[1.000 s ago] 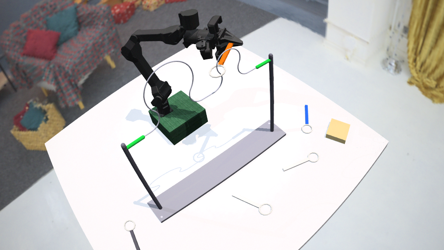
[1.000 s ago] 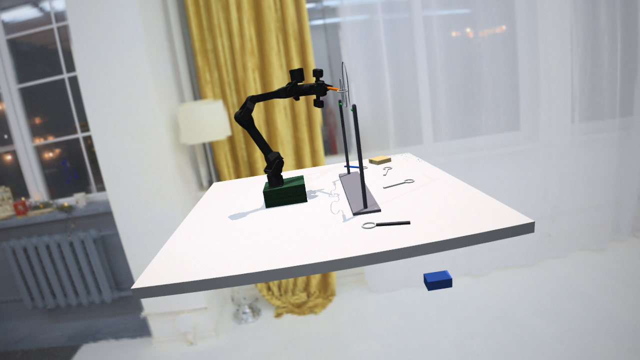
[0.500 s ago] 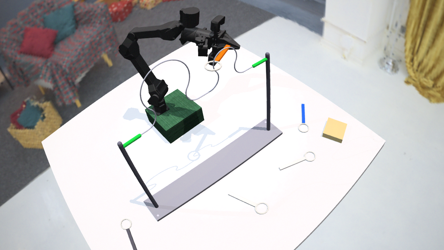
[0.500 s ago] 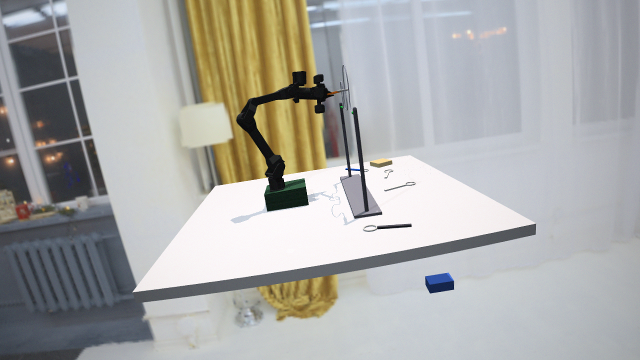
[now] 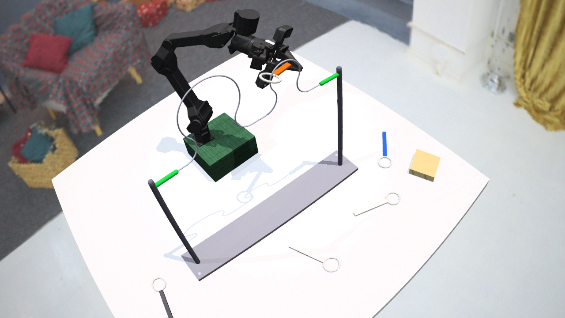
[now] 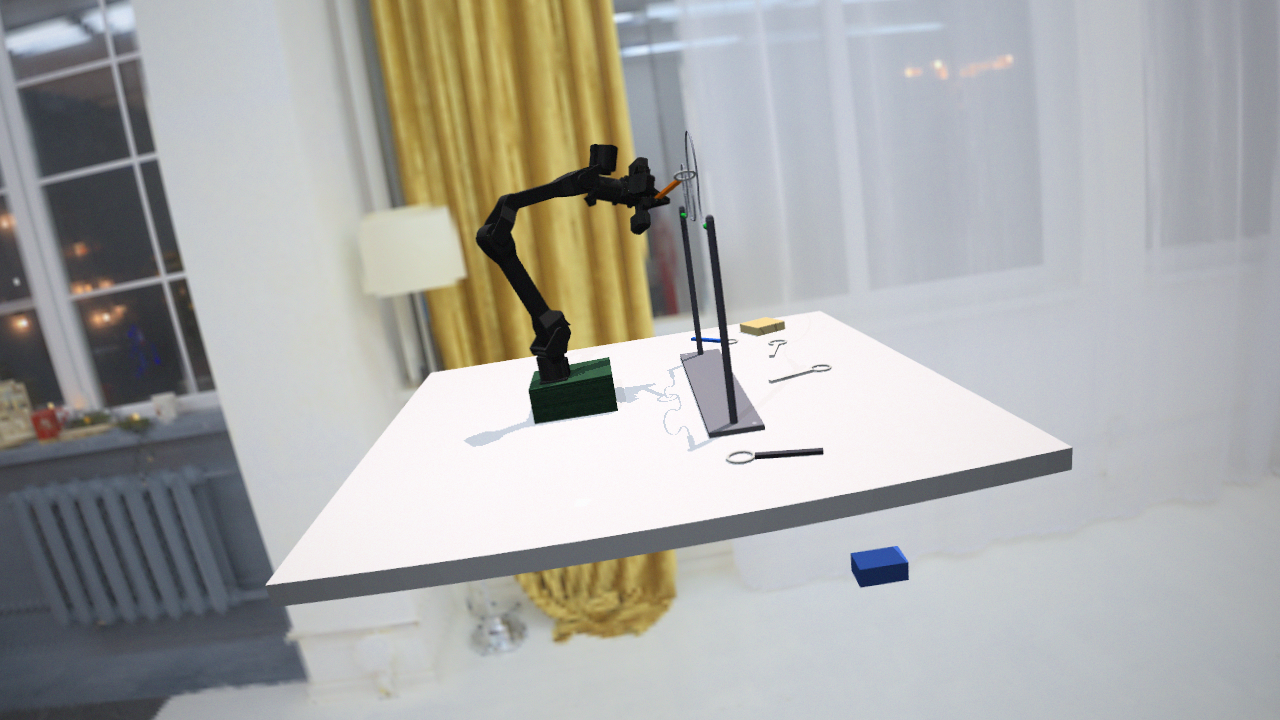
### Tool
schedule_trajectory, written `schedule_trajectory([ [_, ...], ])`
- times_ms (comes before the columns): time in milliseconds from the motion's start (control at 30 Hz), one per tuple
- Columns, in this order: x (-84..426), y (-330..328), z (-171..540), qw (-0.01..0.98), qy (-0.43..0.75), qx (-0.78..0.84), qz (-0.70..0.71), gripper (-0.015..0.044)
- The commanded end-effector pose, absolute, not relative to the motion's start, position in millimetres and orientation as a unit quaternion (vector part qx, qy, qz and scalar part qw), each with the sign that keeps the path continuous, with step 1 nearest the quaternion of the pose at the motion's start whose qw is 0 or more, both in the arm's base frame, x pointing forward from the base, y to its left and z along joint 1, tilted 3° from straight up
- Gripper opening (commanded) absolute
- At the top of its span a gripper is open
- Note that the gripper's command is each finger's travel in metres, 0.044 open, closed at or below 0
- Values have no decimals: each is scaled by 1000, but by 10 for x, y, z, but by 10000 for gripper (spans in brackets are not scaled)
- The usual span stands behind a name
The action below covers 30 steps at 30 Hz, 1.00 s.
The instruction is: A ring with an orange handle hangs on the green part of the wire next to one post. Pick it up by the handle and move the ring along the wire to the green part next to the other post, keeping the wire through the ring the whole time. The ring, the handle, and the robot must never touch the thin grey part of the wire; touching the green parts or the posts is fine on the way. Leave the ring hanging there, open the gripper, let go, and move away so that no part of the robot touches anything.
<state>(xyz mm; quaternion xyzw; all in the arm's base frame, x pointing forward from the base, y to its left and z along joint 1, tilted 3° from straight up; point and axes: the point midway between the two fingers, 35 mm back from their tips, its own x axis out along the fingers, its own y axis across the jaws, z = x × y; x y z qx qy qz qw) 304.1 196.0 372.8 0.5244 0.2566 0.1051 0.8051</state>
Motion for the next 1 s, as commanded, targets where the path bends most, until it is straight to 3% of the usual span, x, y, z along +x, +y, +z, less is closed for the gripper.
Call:
schedule_trajectory([
  [0, 3055, 1941, 3677, 827, 259, 489, 95, -150],
  [967, 3064, 1613, 3341, 943, 265, 201, 19, -150],
])
